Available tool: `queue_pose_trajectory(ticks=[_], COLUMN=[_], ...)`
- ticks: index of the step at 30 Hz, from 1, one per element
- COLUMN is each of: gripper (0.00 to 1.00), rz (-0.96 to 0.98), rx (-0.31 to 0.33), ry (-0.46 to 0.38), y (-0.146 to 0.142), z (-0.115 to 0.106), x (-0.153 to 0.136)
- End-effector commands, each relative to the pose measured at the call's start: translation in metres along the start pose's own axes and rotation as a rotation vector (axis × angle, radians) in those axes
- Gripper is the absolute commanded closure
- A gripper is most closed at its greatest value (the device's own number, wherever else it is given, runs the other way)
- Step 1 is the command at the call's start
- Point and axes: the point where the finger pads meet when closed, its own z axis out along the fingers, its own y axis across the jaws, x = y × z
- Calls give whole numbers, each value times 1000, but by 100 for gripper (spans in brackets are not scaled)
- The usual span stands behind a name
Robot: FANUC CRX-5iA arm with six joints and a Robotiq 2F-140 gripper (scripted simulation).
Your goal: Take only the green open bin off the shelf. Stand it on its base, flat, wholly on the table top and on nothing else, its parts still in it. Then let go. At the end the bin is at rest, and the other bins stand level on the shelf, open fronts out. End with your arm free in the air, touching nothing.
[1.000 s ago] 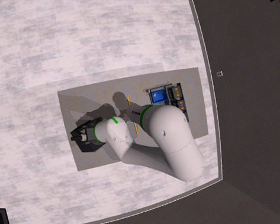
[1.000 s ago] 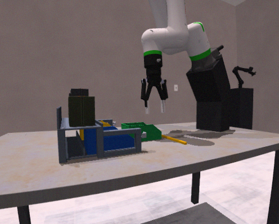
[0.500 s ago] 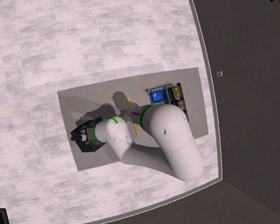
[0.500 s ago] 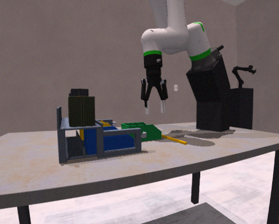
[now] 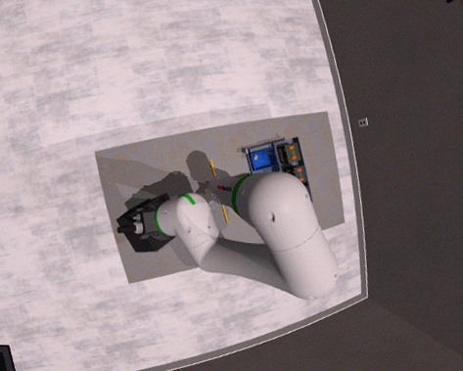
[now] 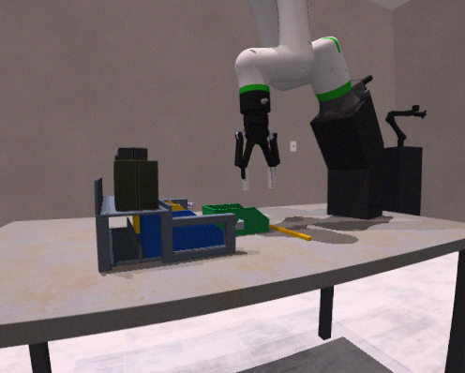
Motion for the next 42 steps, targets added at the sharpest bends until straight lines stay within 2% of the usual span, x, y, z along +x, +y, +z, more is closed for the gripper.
queue_pose_trajectory(ticks=[1,3,15,16,20,32,33,37,42], gripper=[43,43,43,43,43,43,43,43,43], rz=[0,0,0,0,0,0,0,0,0], rx=[23,38,38,7,38,38,7,38,38], ry=[17,28,28,5,28,28,5,28,28], y=[0,1,1,0,1,1,0,1,1], z=[1,1,1,1,2,2,1,2,2], x=[0,0,0,0,0,0,0,0,0])
